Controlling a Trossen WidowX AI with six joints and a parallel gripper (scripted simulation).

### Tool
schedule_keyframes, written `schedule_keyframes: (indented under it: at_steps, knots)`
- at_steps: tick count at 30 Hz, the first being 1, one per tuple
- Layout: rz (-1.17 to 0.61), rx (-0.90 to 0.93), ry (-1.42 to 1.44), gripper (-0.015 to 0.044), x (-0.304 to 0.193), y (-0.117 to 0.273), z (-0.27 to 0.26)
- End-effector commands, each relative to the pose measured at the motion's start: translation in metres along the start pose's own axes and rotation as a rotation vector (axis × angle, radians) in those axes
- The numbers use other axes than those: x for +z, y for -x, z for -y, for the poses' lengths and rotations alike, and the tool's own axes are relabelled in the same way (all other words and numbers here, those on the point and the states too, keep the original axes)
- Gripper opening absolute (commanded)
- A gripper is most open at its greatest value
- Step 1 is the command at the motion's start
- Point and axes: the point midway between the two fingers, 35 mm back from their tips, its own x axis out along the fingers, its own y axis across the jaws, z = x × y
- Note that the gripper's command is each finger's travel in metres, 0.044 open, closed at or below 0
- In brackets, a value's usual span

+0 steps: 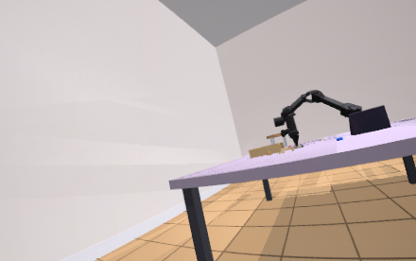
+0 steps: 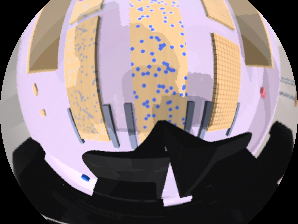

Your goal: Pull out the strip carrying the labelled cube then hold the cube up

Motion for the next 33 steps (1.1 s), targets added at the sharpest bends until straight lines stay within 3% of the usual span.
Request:
schedule_keyframes:
  at_steps: [1, 33]
  knots:
    - [0.001, -0.006, 0.003, 0.0, 0.0002, -0.0012, 0.0004]
    - [0.001, -0.006, 0.003, 0.0, 0.002, -0.0044, 0.0012]
